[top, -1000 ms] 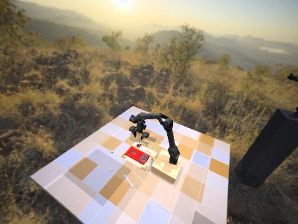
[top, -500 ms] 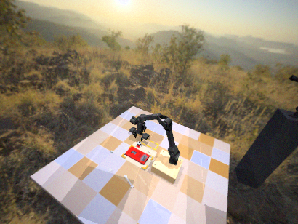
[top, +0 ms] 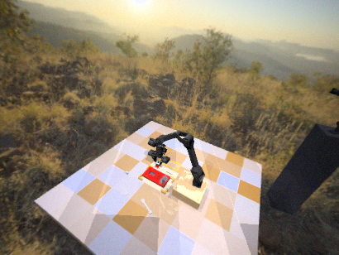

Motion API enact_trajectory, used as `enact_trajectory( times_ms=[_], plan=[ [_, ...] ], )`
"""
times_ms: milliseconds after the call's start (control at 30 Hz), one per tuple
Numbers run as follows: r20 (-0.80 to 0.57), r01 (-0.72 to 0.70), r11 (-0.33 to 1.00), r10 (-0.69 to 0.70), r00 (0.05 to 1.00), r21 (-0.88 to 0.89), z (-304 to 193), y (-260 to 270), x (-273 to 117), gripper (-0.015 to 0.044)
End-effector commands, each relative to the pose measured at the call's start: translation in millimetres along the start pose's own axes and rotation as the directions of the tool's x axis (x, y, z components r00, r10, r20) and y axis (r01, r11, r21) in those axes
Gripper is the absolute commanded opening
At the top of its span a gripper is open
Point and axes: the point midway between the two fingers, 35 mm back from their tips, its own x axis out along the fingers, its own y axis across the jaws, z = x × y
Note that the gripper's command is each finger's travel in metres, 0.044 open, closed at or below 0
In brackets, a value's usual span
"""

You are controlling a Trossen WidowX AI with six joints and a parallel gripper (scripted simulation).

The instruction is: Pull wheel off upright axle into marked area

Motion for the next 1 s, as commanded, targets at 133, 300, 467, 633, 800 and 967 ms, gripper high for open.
enact_trajectory(
  times_ms=[133, 300, 467, 633, 800, 967],
  plan=[
    [0.000, 0.001, 1.000, -0.001, 1.000, 0.000, 0.0, 0.1, -0.3, 0.0161],
    [0.000, 0.001, 1.000, -0.001, 1.000, 0.000, 0.0, 0.2, -1.1, 0.0030],
    [0.000, 0.000, 1.000, 0.000, 1.000, 0.000, 0.0, 0.2, -2.8, 0.0000],
    [0.000, 0.000, 1.000, 0.000, 1.000, 0.000, 0.0, 0.3, -4.4, 0.0000],
    [0.000, -0.001, 1.000, 0.001, 1.000, -0.001, 0.0, 0.3, -6.1, 0.0000],
    [0.001, -0.001, 1.000, 0.001, 1.000, -0.001, 0.0, 0.4, -7.7, 0.0000]
  ],
)
